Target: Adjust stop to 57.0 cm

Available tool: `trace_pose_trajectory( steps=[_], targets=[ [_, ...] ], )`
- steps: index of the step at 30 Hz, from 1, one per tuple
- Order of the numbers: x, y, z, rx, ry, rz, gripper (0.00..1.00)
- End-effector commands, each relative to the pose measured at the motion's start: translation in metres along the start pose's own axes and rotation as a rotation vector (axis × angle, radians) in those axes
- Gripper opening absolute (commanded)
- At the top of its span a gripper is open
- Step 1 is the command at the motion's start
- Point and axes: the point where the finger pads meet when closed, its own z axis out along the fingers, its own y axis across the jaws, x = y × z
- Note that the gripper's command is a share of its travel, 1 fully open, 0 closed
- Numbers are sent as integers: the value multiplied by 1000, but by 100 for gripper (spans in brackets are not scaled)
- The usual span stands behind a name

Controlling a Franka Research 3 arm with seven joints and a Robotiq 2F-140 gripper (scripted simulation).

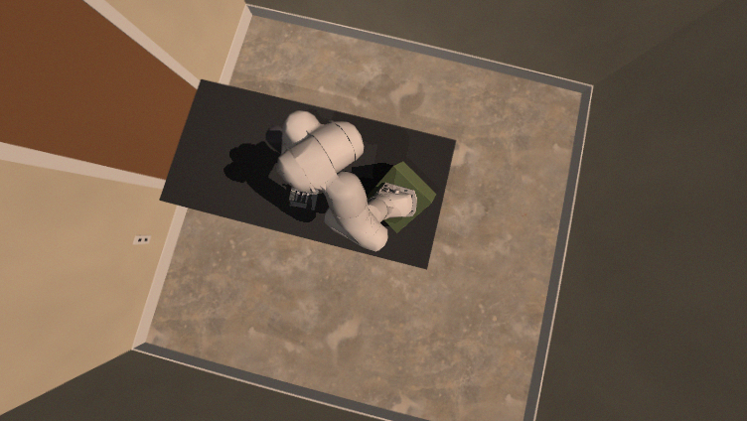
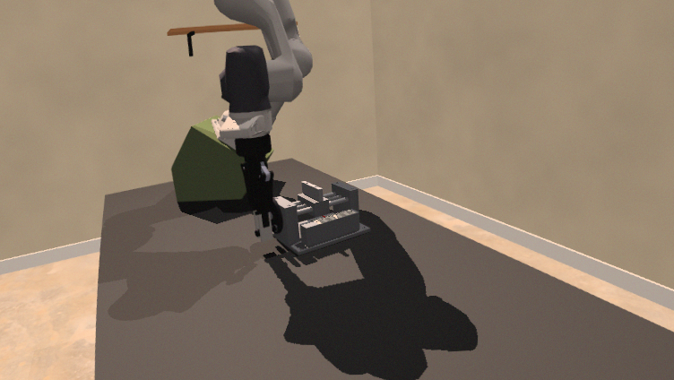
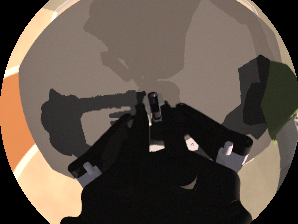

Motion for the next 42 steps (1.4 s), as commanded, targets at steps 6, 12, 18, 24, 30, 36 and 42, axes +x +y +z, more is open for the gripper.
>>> trace_pose_trajectory(
  steps=[6,12,18,24,30,36,42],
  targets=[
    [1,-4,-3,6,3,3,4],
    [1,-4,-3,6,3,3,4],
    [1,-4,-3,6,3,3,4],
    [1,-4,-3,6,3,3,33],
    [1,-4,-3,6,3,3,33],
    [1,-4,-3,6,3,3,33],
    [1,-4,-3,6,3,3,33]
  ],
)
